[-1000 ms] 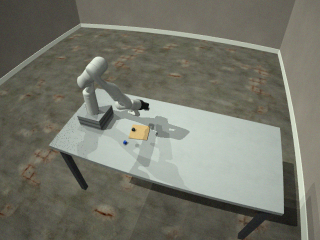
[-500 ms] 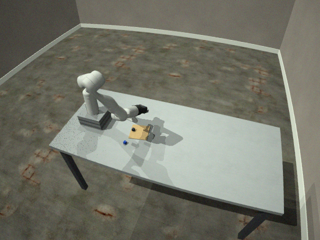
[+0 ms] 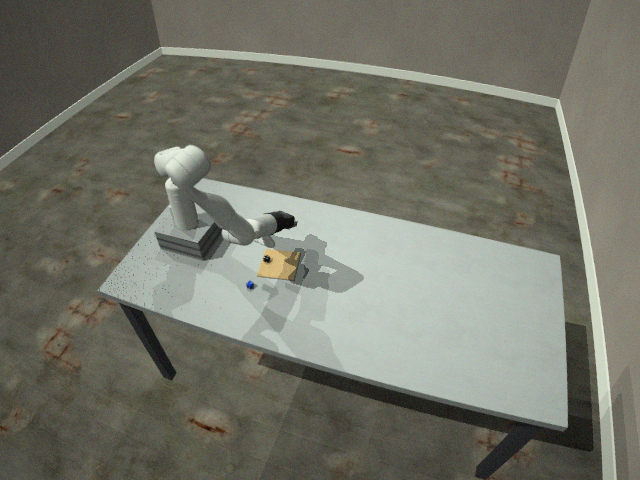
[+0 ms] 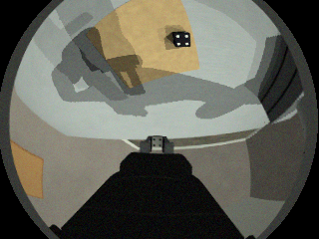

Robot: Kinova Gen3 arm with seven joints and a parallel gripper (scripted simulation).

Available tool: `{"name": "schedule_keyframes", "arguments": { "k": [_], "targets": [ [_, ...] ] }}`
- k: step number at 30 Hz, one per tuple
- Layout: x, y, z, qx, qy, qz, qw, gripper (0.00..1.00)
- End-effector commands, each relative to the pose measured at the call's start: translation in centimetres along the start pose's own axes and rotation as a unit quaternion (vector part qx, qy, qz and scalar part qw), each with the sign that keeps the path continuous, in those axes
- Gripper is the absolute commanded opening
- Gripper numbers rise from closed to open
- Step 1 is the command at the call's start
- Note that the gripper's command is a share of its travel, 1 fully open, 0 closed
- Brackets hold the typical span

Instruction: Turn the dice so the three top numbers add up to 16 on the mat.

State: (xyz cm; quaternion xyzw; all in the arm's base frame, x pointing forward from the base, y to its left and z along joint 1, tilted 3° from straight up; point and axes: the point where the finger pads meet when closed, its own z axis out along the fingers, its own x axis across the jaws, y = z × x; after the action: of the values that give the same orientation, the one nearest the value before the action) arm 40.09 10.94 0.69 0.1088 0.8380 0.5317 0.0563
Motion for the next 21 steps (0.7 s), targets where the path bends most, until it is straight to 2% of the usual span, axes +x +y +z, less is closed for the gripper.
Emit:
{"name": "schedule_keyframes", "arguments": {
  "k": [1,21],
  "targets": [
    [0.1,-0.5,0.4,-0.002,0.001,0.002,1.000,0.40],
    [0.1,-5.7,3.1,-0.002,0.001,0.002,1.000,0.40]
  ]
}}
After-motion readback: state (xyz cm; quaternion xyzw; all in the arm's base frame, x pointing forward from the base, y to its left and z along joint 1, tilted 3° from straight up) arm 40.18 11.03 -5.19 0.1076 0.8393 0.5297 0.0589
